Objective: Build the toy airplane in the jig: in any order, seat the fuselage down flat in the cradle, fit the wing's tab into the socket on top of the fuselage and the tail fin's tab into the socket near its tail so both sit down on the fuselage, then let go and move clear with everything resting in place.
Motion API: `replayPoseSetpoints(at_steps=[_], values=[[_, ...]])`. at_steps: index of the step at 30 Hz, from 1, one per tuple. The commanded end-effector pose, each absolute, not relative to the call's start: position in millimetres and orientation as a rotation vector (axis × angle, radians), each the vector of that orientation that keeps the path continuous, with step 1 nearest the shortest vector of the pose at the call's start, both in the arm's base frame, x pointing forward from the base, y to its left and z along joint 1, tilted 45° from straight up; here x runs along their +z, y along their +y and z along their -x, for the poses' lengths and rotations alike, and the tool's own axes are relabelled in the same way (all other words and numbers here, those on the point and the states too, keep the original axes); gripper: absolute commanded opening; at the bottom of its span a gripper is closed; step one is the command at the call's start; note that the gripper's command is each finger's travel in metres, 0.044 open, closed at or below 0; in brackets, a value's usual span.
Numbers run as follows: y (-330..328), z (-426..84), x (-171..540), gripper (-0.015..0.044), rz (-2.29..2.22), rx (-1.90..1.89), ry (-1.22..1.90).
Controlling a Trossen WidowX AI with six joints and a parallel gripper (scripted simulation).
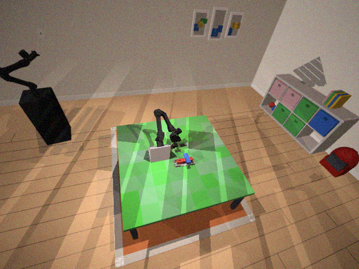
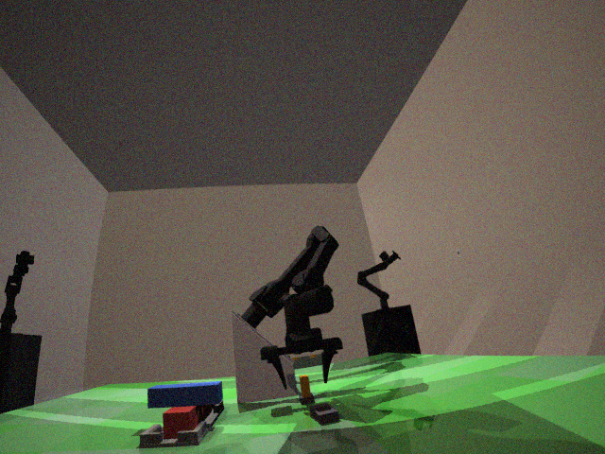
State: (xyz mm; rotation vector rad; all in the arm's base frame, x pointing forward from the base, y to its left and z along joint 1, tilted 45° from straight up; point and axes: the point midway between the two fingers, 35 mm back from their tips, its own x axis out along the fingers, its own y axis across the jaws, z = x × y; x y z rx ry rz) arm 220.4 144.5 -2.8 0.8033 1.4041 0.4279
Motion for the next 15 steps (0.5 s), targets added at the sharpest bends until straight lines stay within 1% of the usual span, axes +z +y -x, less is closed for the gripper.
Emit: replayPoseSetpoints(at_steps=[1,7,15], values=[[148.9,-219.3,-9.6,0.044,-0.807,0.419,1.412],[154.3,-219.3,-14.3,0.044,-0.809,0.42,1.412],[154.3,-219.3,-14.3,0.023,-0.809,0.42,1.412]])
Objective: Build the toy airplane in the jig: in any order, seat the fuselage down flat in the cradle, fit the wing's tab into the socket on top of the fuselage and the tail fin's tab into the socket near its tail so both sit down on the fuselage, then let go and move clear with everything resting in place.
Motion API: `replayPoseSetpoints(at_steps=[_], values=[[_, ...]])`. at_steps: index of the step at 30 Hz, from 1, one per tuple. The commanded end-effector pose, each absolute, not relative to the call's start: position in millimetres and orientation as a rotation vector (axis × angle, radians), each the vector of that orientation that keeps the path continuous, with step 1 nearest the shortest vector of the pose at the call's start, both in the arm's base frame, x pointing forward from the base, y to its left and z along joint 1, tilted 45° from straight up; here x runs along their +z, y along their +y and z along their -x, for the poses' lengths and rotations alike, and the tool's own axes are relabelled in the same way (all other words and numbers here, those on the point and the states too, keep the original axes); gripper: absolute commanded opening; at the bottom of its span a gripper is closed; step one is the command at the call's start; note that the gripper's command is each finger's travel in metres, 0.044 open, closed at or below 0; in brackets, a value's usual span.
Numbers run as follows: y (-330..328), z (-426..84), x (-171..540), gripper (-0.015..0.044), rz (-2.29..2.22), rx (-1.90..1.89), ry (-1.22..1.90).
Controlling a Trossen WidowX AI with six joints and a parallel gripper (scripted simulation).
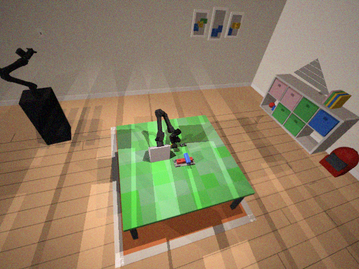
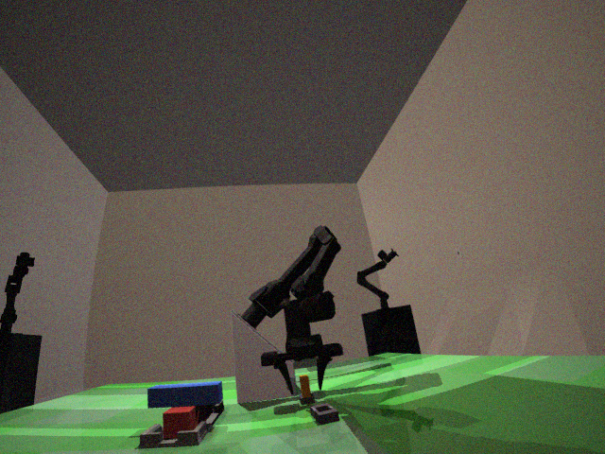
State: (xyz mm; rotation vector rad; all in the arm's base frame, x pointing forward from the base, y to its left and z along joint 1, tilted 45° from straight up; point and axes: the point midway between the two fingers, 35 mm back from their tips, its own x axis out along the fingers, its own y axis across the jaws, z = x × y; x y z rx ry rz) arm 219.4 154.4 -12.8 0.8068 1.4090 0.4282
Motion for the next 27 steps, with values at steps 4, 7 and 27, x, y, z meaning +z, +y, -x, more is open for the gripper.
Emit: replayPoseSetpoints(at_steps=[4,7,27], values=[[154,-219,-14,0.0125,-0.809,0.42,1.412],[154,-219,-14,0.0046,-0.809,0.42,1.412],[141,-221,-3,0.0,-0.752,0.438,1.421]])
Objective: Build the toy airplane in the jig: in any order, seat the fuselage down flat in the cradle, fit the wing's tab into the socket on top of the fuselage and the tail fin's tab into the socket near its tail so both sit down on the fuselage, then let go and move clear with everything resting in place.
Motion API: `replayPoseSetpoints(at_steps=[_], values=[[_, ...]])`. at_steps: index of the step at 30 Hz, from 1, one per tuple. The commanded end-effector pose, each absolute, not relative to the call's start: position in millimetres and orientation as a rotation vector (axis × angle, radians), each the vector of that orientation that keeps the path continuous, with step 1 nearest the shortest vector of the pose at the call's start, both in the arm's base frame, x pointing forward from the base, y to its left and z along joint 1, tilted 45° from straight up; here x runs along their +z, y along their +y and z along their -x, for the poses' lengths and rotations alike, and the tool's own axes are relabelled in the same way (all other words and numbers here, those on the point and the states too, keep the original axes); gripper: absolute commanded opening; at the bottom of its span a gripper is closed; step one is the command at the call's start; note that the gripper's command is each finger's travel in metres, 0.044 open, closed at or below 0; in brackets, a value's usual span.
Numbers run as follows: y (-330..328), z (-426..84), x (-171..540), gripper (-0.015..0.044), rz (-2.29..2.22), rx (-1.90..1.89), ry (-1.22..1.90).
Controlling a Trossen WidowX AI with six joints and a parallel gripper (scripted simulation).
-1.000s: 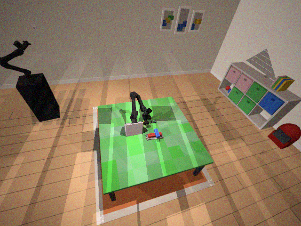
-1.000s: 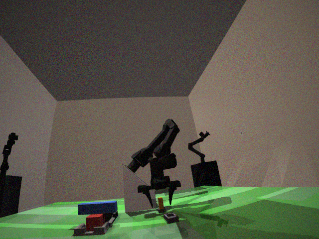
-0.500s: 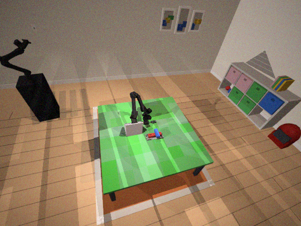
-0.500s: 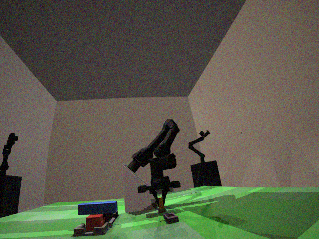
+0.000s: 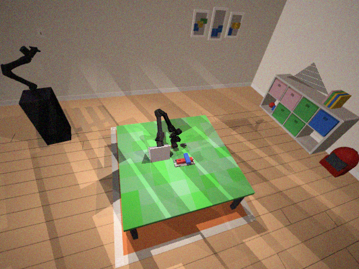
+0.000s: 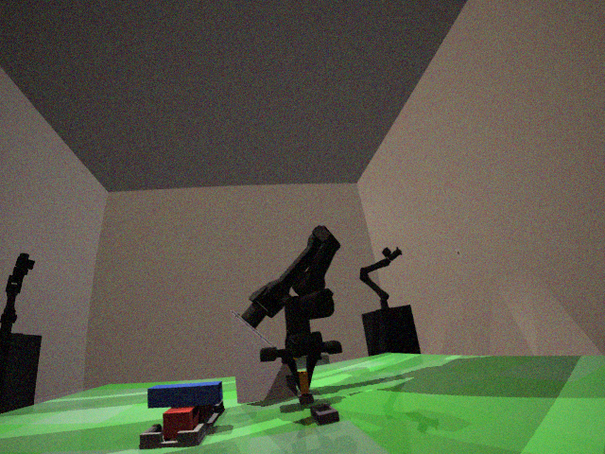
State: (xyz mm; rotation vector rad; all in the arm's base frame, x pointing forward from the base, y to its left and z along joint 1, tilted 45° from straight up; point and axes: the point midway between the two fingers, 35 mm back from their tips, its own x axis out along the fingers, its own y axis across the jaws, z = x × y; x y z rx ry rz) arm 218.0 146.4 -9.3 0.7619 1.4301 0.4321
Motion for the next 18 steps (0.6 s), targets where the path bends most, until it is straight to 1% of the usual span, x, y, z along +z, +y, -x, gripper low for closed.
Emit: replayPoseSetpoints(at_steps=[1,18], values=[[139,-221,-2,0.0,-0.752,0.436,1.422],[100,-220,30,0.0,-0.76,0.416,1.425]])
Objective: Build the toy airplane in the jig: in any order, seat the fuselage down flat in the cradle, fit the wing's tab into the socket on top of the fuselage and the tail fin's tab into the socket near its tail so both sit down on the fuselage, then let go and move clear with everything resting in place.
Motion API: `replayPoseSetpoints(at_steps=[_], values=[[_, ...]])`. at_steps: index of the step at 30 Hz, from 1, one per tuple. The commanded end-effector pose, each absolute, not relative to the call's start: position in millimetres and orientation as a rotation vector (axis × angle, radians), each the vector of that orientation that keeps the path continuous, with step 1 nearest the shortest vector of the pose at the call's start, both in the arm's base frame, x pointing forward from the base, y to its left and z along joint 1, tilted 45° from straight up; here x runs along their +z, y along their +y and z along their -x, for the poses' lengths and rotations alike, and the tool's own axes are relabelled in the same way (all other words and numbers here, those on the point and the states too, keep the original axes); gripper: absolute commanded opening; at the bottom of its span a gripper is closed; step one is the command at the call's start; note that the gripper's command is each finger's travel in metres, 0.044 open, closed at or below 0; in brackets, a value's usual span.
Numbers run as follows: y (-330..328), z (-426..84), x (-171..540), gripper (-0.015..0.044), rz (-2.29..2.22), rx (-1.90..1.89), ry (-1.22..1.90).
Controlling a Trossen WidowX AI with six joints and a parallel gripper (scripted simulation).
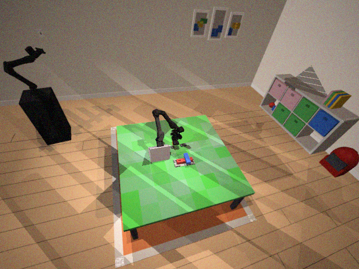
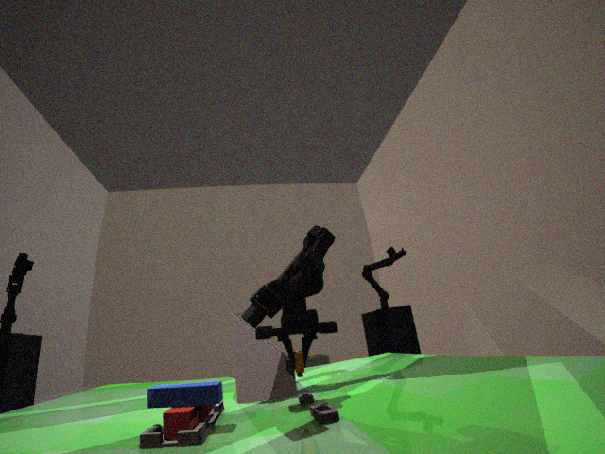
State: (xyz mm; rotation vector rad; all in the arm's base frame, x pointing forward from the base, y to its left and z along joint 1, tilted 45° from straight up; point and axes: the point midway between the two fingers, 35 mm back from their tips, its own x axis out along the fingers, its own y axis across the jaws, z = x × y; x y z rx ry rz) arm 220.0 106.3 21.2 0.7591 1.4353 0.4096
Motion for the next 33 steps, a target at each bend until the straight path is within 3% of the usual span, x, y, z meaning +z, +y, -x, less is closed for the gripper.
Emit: replayPoseSetpoints(at_steps=[1,21,33], values=[[97,-220,32,0.0,-0.761,0.415,1.425],[62,-201,78,0.0,-0.803,0.415,1.412],[45,-208,64,0.0,-0.832,0.376,1.416]])
